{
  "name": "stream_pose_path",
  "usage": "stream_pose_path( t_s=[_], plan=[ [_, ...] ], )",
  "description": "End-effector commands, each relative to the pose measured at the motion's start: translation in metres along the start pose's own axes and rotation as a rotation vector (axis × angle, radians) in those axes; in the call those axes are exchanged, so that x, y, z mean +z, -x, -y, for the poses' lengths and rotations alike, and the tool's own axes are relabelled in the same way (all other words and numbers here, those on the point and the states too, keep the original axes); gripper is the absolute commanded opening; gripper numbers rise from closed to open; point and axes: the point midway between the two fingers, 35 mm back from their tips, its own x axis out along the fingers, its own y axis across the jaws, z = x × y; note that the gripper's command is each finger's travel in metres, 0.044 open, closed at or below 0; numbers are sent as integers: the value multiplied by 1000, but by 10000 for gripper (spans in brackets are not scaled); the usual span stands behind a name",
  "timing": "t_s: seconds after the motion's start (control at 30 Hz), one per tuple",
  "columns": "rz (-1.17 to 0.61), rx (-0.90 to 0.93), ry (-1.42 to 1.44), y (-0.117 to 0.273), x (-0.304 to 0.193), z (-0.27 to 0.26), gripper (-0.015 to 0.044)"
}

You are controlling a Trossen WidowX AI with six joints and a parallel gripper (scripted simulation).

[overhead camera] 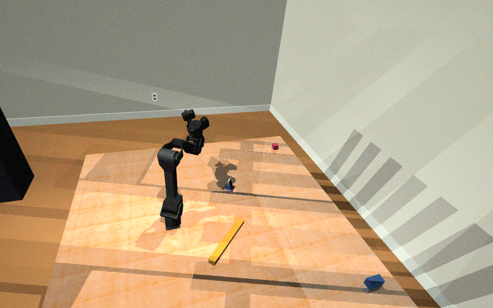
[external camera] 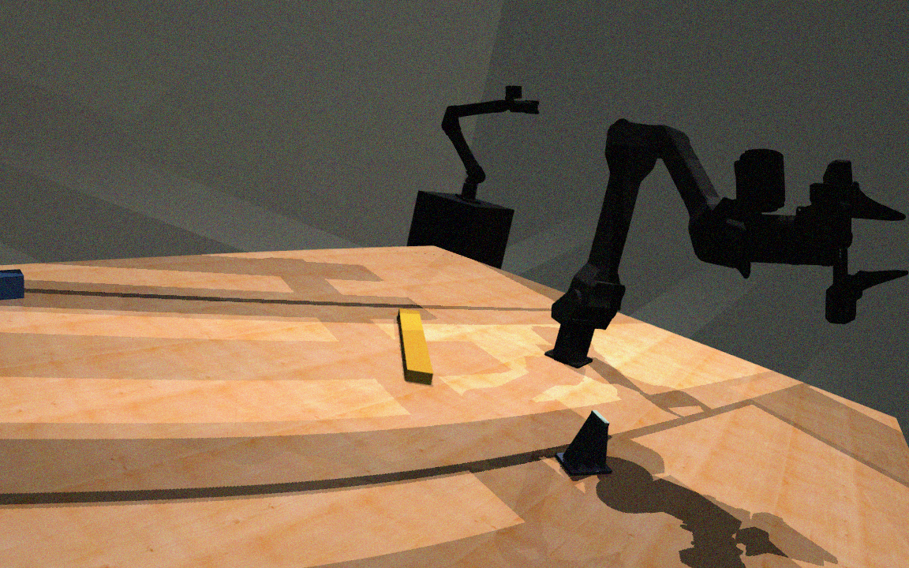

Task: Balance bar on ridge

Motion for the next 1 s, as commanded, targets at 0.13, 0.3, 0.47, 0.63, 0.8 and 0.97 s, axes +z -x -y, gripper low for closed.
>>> stream_pose_path(
  t_s=[0.13,0.3,0.47,0.63,0.8,0.97],
  plan=[
    [142,-150,159,28,52,26,315],
    [216,-254,251,50,82,40,315],
    [279,-363,336,77,109,54,315],
    [329,-469,410,106,132,65,315],
    [370,-583,478,137,153,75,315],
    [397,-717,542,172,171,85,315]
  ],
)
